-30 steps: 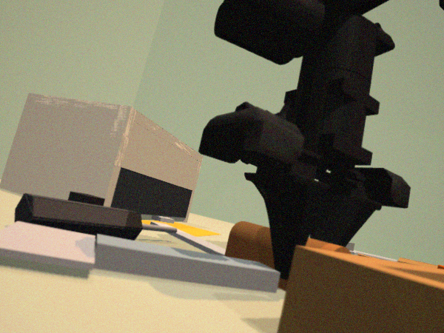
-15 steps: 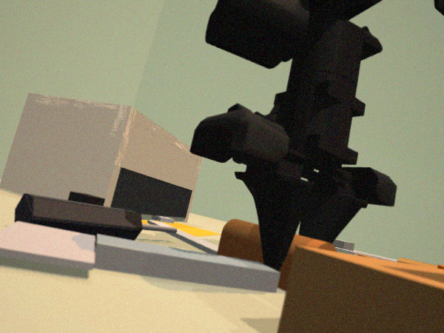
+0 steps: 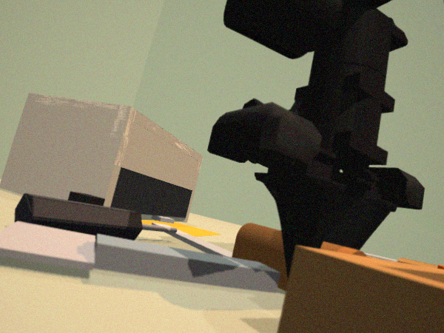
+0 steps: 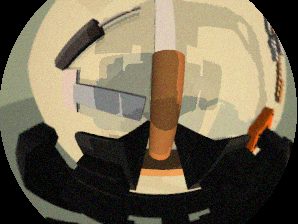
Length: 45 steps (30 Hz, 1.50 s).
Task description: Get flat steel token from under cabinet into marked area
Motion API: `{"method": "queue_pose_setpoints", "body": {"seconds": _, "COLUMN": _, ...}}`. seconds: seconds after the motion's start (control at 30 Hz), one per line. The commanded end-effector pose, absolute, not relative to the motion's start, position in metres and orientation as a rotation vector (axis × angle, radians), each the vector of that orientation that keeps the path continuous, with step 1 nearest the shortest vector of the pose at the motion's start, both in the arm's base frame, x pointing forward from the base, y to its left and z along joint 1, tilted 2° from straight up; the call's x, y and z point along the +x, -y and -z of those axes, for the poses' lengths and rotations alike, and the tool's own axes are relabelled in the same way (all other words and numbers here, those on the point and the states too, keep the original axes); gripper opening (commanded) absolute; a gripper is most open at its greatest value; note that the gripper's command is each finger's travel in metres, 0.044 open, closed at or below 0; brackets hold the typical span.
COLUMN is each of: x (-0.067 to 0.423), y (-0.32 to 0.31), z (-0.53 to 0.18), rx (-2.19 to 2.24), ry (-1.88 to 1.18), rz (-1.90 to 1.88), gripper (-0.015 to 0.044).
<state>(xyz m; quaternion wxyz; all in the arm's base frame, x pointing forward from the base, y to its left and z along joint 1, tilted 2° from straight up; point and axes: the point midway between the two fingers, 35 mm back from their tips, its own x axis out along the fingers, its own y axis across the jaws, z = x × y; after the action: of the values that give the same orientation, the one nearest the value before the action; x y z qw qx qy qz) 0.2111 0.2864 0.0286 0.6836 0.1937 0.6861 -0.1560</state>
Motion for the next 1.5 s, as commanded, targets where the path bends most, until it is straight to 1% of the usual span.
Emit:
{"method": "queue_pose_setpoints", "body": {"seconds": 0.0, "x": 0.2051, "y": -0.2898, "z": -0.0302, "rx": 0.441, "ry": -1.535, "rz": 0.348, "gripper": 0.0}}
{"method": "queue_pose_setpoints", "body": {"seconds": 0.13, "x": 0.1986, "y": -0.2929, "z": -0.0303, "rx": 0.44, "ry": -1.536, "rz": 0.347, "gripper": 0.0}}
{"method": "queue_pose_setpoints", "body": {"seconds": 0.37, "x": 0.2006, "y": -0.2916, "z": -0.0287, "rx": 0.431, "ry": -1.541, "rz": 0.346, "gripper": 0.0184}}
{"method": "queue_pose_setpoints", "body": {"seconds": 0.4, "x": 0.2006, "y": -0.2916, "z": -0.0287, "rx": 0.431, "ry": -1.541, "rz": 0.346, "gripper": 0.02}}
{"method": "queue_pose_setpoints", "body": {"seconds": 0.5, "x": 0.2007, "y": -0.2917, "z": -0.0288, "rx": 0.432, "ry": -1.541, "rz": 0.346, "gripper": 0.02}}
{"method": "queue_pose_setpoints", "body": {"seconds": 0.6, "x": 0.2006, "y": -0.2916, "z": -0.029, "rx": 0.435, "ry": -1.536, "rz": 0.343, "gripper": 0.027}}
{"method": "queue_pose_setpoints", "body": {"seconds": 1.17, "x": 0.1991, "y": -0.2919, "z": -0.0242, "rx": 0.435, "ry": -1.536, "rz": 0.343, "gripper": 0.027}}
{"method": "queue_pose_setpoints", "body": {"seconds": 1.3, "x": 0.2001, "y": -0.2939, "z": -0.027, "rx": 0.436, "ry": -1.538, "rz": 0.334, "gripper": 0.0165}}
{"method": "queue_pose_setpoints", "body": {"seconds": 1.47, "x": 0.2001, "y": -0.2939, "z": -0.027, "rx": 0.436, "ry": -1.538, "rz": 0.334, "gripper": 0.0132}}
